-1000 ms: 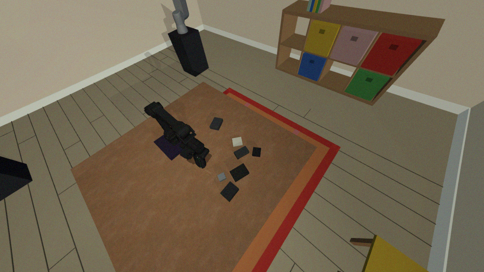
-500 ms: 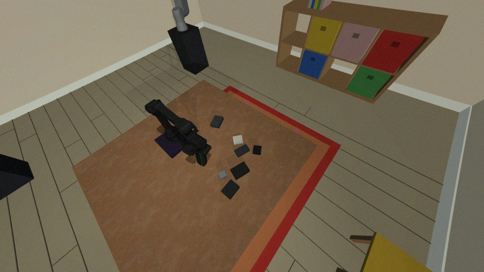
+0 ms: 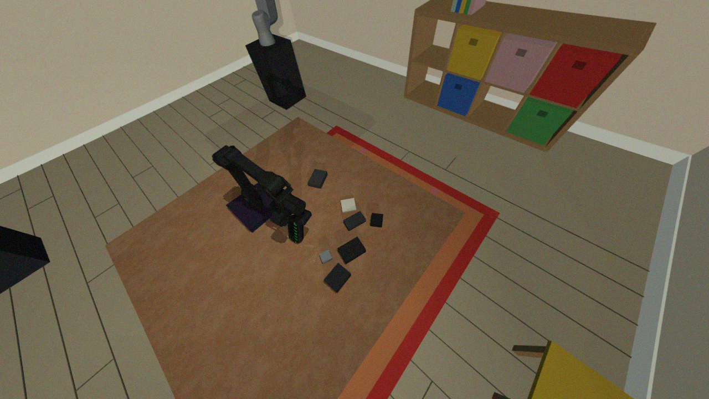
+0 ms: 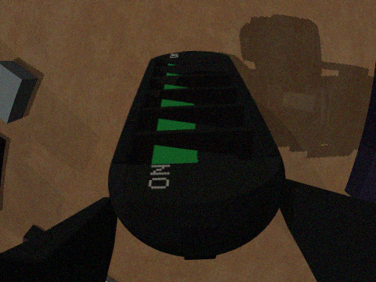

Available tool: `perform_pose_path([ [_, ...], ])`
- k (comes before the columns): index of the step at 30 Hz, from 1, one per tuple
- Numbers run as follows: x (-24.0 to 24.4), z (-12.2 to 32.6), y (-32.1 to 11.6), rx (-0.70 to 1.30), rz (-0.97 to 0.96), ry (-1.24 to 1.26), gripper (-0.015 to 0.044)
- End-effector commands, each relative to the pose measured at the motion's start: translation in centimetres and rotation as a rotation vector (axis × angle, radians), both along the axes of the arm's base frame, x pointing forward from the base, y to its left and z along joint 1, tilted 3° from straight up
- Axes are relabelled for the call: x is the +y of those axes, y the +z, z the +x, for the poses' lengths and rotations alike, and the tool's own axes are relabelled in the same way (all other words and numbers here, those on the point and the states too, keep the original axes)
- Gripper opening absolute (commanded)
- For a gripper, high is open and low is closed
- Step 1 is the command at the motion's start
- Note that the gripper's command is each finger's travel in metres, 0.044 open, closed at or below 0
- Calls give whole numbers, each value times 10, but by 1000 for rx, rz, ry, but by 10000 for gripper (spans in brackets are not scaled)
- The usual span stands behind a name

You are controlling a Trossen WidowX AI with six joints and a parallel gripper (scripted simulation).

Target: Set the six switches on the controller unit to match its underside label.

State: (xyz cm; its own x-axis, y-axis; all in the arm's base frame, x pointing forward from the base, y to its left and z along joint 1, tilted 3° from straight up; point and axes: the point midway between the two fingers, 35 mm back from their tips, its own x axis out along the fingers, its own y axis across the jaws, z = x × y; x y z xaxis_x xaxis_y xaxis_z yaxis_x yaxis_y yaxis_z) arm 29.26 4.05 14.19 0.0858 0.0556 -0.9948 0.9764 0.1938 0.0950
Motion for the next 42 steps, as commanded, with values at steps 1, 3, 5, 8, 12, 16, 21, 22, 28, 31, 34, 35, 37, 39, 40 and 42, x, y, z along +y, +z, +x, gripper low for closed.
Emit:
perform_pose_path([
  [1,2,-3,-7,19,-4,-5,338],
  [3,3,-4,-8,19,-4,-5,338],
  [5,5,-4,-8,19,-4,-5,338],
  [8,7,-4,-9,19,-3,-5,338],
  [12,10,-5,-10,19,-3,-5,338],
  [16,13,-5,-11,19,-3,-5,338],
  [21,17,-6,-12,19,-2,-5,338],
  [22,17,-6,-12,19,-2,-5,338],
  [28,22,-7,-14,19,-2,-5,338],
  [31,24,-7,-15,19,-2,-5,338],
  [34,26,-7,-16,19,-1,-5,338],
  [35,27,-8,-16,19,-1,-5,338],
  [37,28,-8,-17,19,-1,-5,338],
  [39,29,-8,-18,19,-1,-5,338],
  [40,30,-8,-18,19,-1,-5,338],
  [42,32,-8,-19,19,-1,-5,338],
])
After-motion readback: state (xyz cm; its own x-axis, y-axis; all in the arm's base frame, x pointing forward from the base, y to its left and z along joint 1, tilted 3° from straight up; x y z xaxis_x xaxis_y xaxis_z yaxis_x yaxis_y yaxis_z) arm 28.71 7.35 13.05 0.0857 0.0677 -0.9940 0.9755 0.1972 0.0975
